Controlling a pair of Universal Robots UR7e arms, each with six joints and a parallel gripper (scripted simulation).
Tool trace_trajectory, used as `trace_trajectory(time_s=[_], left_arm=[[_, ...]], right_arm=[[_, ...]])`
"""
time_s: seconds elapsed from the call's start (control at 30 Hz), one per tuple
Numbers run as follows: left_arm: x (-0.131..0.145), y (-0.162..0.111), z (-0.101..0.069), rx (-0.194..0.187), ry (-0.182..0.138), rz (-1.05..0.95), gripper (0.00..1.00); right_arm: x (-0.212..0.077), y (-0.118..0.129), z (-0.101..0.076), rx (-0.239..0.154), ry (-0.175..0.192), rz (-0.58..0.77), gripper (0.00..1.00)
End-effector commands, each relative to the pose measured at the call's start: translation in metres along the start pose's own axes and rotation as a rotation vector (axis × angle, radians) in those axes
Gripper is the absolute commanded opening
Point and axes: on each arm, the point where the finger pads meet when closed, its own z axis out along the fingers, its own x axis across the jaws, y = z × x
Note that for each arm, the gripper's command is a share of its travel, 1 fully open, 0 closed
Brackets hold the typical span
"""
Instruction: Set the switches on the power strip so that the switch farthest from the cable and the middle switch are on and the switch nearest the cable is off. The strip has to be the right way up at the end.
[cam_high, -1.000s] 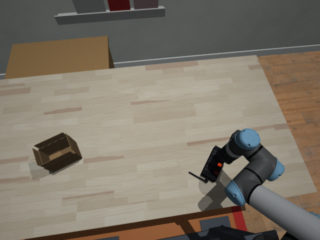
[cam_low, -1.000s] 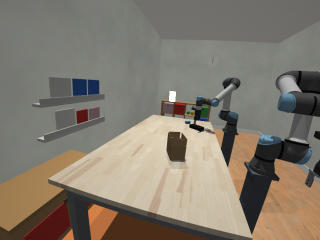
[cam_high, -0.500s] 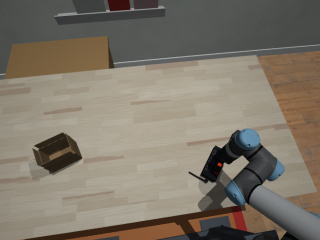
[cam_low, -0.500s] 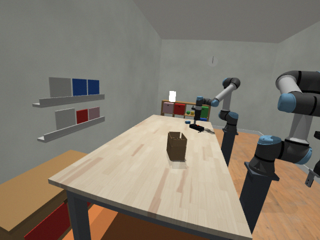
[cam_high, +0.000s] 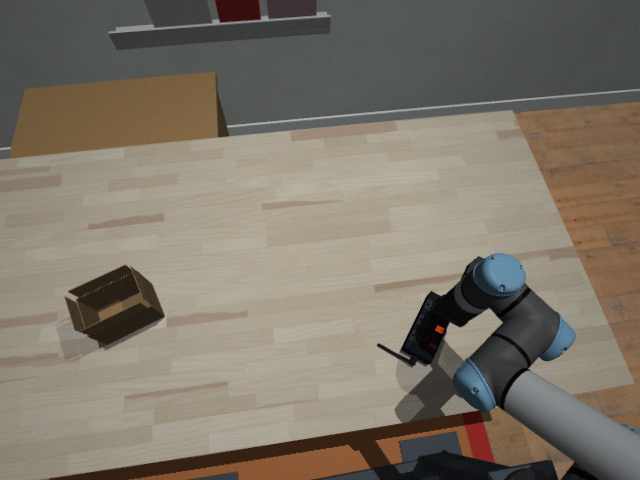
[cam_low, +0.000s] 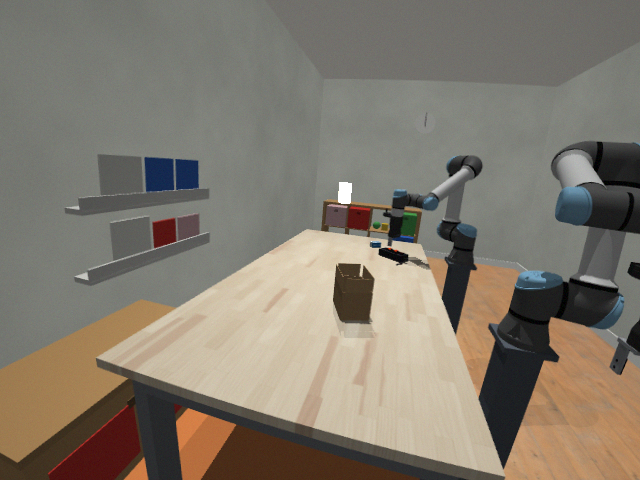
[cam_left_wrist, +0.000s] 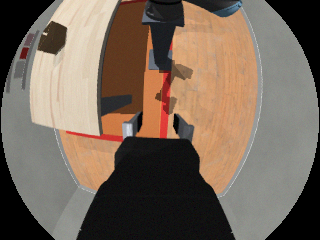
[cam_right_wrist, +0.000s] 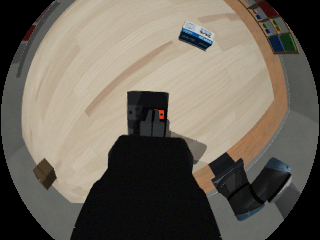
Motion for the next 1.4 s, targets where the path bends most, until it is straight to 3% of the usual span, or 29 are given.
trace_trajectory(time_s=[0.0, 0.2, 0.9, 0.93, 1.13, 1.37], left_arm=[[0.0, 0.0, 0.0, -0.001, 0.0, 0.0, 1.0], [0.0, 0.0, 0.0, -0.001, 0.0, 0.0, 1.0], [0.0, 0.0, 0.0, -0.001, 0.0, 0.0, 1.0], [0.0, 0.0, 0.0, -0.001, 0.0, 0.0, 1.0], [0.0, 0.0, 0.0, -0.001, 0.0, 0.0, 1.0], [0.0, 0.0, 0.0, -0.001, 0.0, 0.0, 1.0]], right_arm=[[0.0, 0.0, -0.013, 0.0, -0.001, 0.0, 0.0], [0.0, 0.0, -0.021, 0.0, -0.001, 0.0, 0.0], [0.0, 0.0, -0.021, 0.0, -0.001, 0.0, 0.0], [0.0, 0.0, -0.022, 0.0, -0.001, 0.0, 1.0], [0.0, 0.0, -0.03, 0.0, -0.001, 0.0, 1.0], [0.0, 0.0, -0.064, 0.0, -0.001, 0.0, 1.0]])
